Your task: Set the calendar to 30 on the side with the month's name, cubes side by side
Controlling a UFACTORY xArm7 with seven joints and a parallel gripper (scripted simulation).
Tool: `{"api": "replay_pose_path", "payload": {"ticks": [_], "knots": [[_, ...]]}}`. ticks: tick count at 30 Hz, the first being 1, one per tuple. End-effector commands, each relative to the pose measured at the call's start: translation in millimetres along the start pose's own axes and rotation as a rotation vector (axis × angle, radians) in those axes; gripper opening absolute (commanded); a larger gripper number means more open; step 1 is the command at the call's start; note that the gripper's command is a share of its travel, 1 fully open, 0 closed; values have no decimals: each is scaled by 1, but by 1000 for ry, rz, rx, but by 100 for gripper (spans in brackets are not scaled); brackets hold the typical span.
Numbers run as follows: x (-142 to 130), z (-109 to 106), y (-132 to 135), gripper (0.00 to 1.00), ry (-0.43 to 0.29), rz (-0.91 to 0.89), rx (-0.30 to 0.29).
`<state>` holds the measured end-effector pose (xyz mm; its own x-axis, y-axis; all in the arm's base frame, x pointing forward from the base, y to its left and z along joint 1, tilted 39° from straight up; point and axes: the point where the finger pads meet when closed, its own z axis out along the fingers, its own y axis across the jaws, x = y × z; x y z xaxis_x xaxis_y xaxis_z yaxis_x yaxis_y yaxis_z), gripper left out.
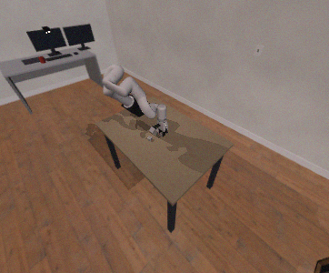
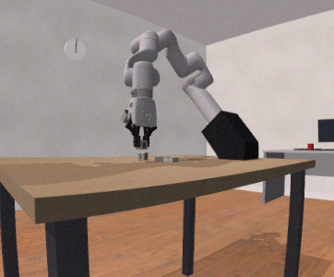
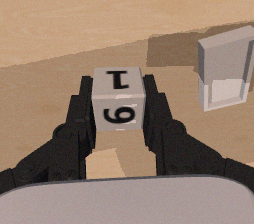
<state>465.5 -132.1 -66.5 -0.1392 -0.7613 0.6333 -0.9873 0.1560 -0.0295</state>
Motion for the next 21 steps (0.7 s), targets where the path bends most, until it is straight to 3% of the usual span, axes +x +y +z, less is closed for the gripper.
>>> {"api": "replay_pose_path", "payload": {"ticks": [1, 7, 21], "knots": [[-1, -28, -1, 29, -2, 0, 4], [0, -54, -1, 29, -2, 0, 4], [-1, -56, -1, 29, -2, 4, 4]]}}
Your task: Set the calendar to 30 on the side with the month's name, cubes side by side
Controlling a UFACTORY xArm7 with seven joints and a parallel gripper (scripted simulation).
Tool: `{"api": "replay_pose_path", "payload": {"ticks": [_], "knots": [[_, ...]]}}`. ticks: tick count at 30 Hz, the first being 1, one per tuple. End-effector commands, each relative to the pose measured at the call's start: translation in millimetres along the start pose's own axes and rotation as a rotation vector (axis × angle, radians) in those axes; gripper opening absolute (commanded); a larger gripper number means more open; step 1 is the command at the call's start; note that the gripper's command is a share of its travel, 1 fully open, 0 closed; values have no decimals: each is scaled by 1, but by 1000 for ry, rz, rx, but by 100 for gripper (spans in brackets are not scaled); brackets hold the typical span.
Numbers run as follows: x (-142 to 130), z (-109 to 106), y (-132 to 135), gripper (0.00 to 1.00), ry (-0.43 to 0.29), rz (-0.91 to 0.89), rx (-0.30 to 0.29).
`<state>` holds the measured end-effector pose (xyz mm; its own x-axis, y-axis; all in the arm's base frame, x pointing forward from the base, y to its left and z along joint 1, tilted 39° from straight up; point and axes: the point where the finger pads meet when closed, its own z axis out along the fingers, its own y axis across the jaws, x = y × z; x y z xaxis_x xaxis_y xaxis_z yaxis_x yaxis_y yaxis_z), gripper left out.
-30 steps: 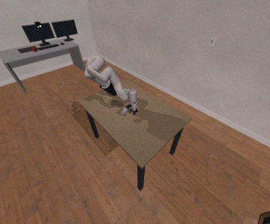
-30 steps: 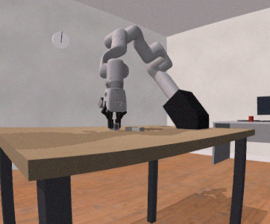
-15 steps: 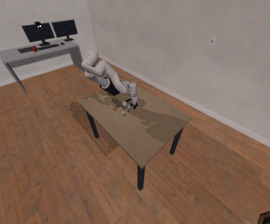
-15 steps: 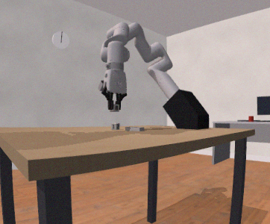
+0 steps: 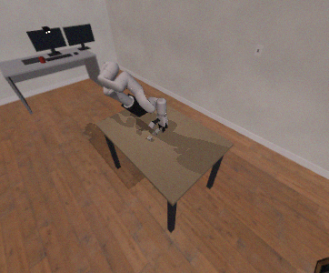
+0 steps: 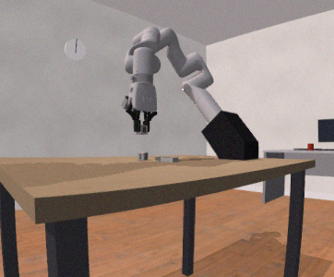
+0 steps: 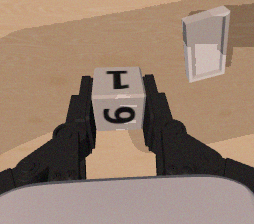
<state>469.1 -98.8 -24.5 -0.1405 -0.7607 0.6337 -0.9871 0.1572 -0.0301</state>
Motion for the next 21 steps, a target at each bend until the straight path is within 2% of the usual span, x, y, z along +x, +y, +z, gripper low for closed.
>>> {"api": "replay_pose_path", "payload": {"ticks": [1, 10, 21], "knots": [[-2, -2, -1, 29, -3, 7, 4], [-14, -2, 8, 29, -9, 132, -8], [-51, -2, 39, 29, -12, 577, -46]]}}
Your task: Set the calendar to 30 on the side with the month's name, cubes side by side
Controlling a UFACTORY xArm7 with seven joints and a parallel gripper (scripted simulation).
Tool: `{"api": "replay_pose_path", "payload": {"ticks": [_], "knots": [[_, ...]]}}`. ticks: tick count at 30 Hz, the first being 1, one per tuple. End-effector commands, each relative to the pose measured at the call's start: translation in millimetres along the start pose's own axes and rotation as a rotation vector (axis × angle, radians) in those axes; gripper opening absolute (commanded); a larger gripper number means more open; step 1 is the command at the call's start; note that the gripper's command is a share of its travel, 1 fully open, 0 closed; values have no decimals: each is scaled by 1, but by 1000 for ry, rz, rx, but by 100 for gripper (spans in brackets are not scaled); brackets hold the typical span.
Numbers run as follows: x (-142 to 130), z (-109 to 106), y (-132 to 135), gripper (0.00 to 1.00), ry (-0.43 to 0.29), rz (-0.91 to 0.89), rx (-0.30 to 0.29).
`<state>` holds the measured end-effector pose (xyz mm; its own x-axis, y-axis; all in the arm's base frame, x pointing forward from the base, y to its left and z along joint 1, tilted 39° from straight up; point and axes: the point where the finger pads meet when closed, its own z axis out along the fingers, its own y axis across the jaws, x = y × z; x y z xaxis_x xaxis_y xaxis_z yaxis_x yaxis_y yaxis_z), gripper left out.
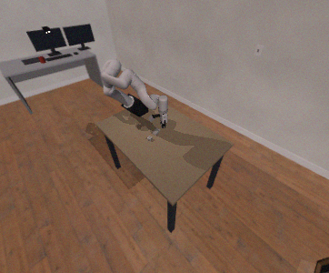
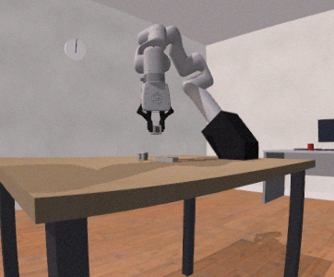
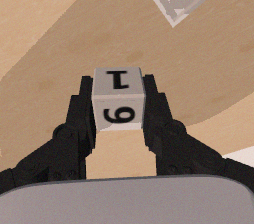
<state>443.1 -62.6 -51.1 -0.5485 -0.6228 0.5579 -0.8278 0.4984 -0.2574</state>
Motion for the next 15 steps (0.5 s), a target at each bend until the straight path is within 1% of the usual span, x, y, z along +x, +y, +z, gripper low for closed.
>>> {"api": "replay_pose_path", "payload": {"ticks": [1, 4, 6, 7, 9, 11, 12, 13, 15], "knots": [[-8, -1, 14, 29, -1, 169, 3], [-12, 0, 25, 29, 1, 292, -4], [-12, 0, 25, 29, 1, 292, -4], [-13, 0, 27, 29, 1, 321, -5], [-16, 1, 38, 29, 5, 450, -10], [-17, 1, 41, 29, 6, 485, -11], [-19, 2, 47, 29, 8, 558, -13], [-19, 2, 48, 29, 8, 571, -13], [-21, 2, 54, 29, 10, 660, -15]]}}
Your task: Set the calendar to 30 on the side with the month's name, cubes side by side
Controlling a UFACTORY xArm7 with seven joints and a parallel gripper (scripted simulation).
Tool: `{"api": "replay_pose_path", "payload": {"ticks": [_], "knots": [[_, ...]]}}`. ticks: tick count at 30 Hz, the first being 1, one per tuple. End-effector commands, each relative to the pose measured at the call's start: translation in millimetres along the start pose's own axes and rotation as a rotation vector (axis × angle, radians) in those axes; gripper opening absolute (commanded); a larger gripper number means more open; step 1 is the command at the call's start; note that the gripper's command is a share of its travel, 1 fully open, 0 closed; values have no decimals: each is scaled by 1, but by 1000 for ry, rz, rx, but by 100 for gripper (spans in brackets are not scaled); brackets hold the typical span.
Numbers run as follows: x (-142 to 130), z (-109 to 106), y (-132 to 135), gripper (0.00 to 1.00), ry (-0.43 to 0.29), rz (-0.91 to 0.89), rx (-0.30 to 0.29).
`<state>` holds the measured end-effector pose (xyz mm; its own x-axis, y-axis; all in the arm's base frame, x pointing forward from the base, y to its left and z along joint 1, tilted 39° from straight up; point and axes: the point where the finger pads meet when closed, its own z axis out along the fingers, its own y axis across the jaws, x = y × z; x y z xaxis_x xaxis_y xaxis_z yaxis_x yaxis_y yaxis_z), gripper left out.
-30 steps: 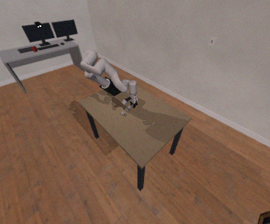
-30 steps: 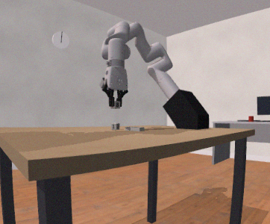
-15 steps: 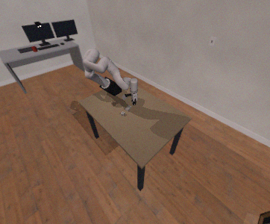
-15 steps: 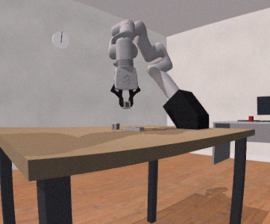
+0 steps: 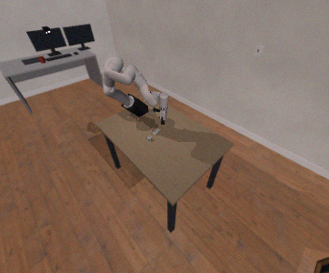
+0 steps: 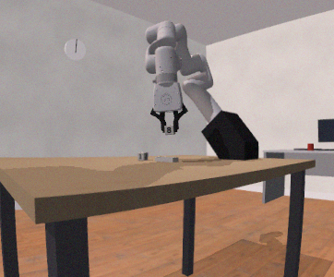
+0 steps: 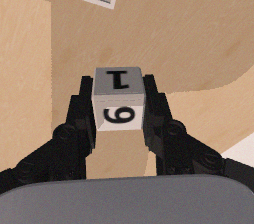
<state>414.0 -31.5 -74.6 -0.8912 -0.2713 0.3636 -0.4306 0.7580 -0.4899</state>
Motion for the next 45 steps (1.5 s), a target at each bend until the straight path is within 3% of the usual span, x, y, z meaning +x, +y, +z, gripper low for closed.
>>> {"api": "replay_pose_path", "payload": {"ticks": [1, 9, 23, 25, 39, 42, 45], "knots": [[2, 0, 13, 29, -5, 173, 7], [6, 1, 28, 29, -2, 399, 7], [18, 4, 58, 29, -14, 991, 16], [18, 4, 58, 29, -14, 991, 16], [28, 5, 75, 29, -59, 1577, 16], [28, 5, 75, 29, -60, 1587, 15], [30, 5, 78, 29, -75, 1720, 10]]}}
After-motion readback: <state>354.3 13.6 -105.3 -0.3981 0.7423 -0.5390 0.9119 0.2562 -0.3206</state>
